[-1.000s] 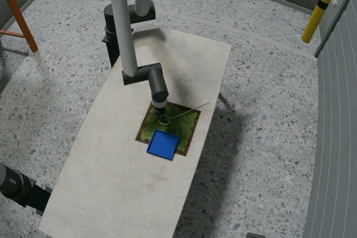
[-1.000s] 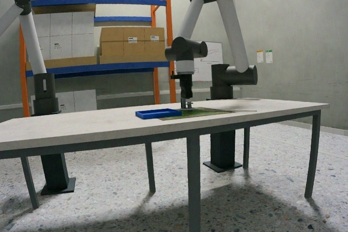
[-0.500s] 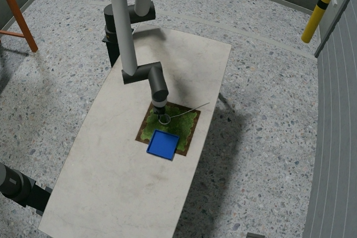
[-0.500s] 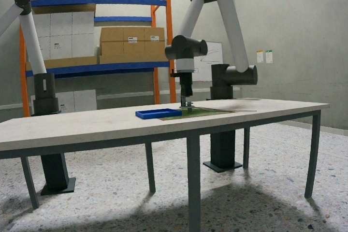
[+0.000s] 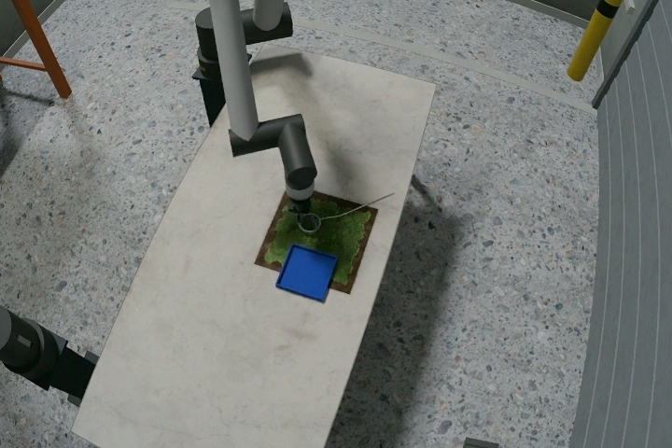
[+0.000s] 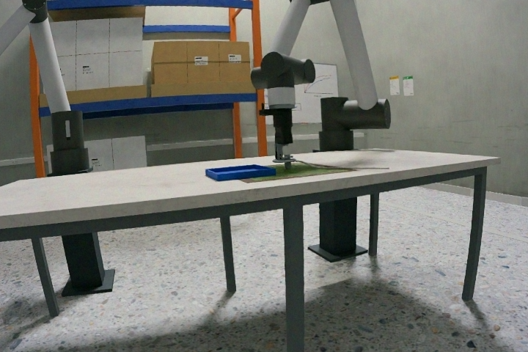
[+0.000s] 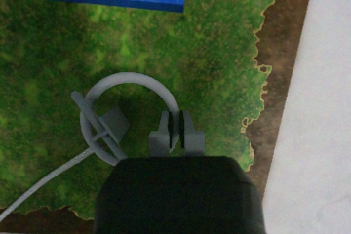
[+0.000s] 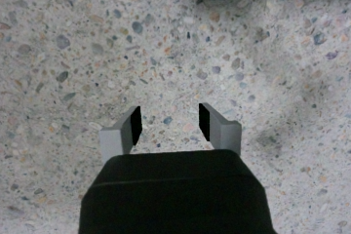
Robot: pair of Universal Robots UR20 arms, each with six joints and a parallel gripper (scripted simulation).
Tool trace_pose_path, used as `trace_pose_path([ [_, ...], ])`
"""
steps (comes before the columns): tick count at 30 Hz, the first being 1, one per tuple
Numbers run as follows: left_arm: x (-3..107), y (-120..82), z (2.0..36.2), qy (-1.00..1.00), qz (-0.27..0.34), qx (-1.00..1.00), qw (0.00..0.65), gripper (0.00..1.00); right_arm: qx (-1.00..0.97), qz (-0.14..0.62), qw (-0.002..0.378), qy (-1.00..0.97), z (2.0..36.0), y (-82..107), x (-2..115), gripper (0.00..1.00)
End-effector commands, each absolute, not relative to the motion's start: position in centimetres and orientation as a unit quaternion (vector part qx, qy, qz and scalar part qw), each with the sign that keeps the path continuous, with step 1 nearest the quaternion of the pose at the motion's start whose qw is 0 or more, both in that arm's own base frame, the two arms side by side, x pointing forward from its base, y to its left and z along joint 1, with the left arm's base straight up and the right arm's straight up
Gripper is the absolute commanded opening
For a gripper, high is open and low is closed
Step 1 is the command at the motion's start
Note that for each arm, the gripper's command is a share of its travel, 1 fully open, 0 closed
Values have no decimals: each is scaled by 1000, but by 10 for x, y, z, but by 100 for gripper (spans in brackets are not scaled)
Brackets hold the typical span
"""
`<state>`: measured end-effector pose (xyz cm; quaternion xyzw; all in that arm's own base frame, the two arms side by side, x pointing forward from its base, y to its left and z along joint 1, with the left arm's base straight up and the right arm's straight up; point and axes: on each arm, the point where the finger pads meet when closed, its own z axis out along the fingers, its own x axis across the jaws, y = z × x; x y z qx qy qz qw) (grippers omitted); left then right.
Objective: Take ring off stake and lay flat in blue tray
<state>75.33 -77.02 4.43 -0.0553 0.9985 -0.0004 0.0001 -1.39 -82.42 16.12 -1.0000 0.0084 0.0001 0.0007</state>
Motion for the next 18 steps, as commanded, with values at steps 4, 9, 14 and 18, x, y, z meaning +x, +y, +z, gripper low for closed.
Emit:
trace_pose_path([
  [4, 753, -770, 46, 998, -1, -55, 1, 0, -1000, 0, 0, 8, 162, -825, -14, 100],
  [9, 758, -767, 47, 998, 3, -55, -2, 0, -1000, 0, 0, 8, 162, -825, -14, 100],
  [14, 758, -767, 48, 998, 15, -55, -10, 0, -1000, 0, 0, 8, 162, -825, -14, 100],
  [18, 758, -767, 48, 998, 19, -55, -12, 0, -1000, 0, 0, 8, 162, -825, -14, 100],
])
